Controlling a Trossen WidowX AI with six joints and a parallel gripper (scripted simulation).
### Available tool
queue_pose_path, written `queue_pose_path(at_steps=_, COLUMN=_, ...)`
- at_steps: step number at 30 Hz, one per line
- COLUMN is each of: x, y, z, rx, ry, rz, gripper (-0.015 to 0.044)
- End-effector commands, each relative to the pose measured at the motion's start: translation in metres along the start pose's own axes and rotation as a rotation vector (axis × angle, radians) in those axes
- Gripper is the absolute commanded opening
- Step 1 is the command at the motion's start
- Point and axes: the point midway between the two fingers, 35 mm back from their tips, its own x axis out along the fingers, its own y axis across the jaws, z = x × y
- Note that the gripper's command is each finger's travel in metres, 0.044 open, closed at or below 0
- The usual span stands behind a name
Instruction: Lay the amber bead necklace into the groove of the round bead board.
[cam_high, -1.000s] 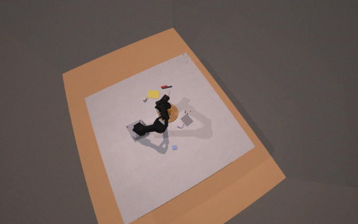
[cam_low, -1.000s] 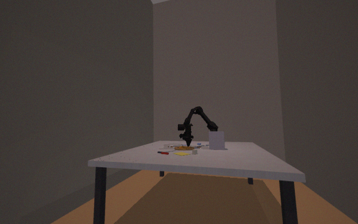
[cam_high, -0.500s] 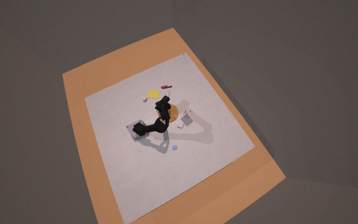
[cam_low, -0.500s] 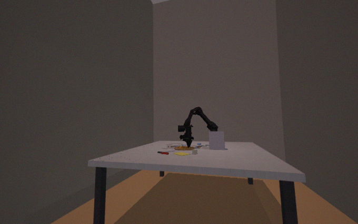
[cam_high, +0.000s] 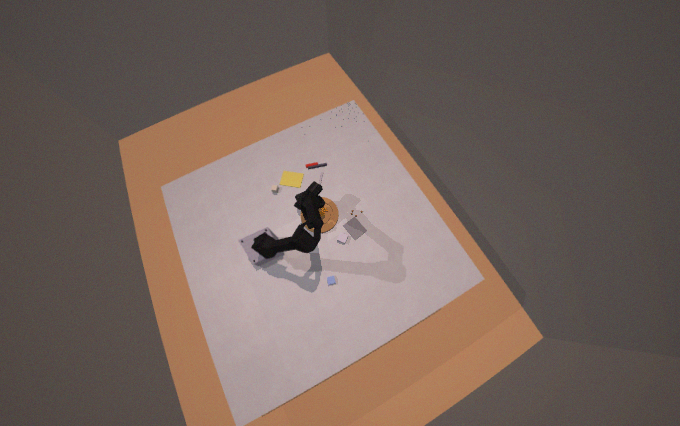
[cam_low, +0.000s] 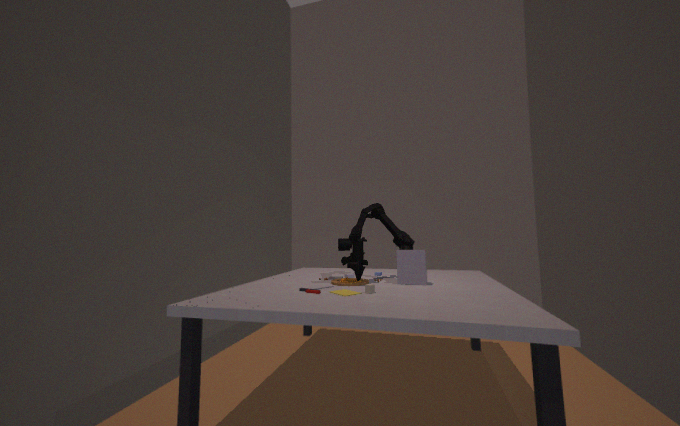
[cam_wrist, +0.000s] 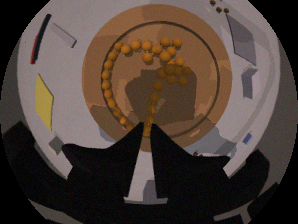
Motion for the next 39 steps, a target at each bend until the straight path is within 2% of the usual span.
queue_pose_path(at_steps=1, x=0.000, y=0.000, z=0.000, rx=0.001, ry=-0.001, rz=0.000, gripper=0.0000)
queue_pose_path(at_steps=39, x=-0.006, y=-0.011, z=-0.014, rx=-0.007, ry=0.002, rz=-0.005, gripper=0.0000)
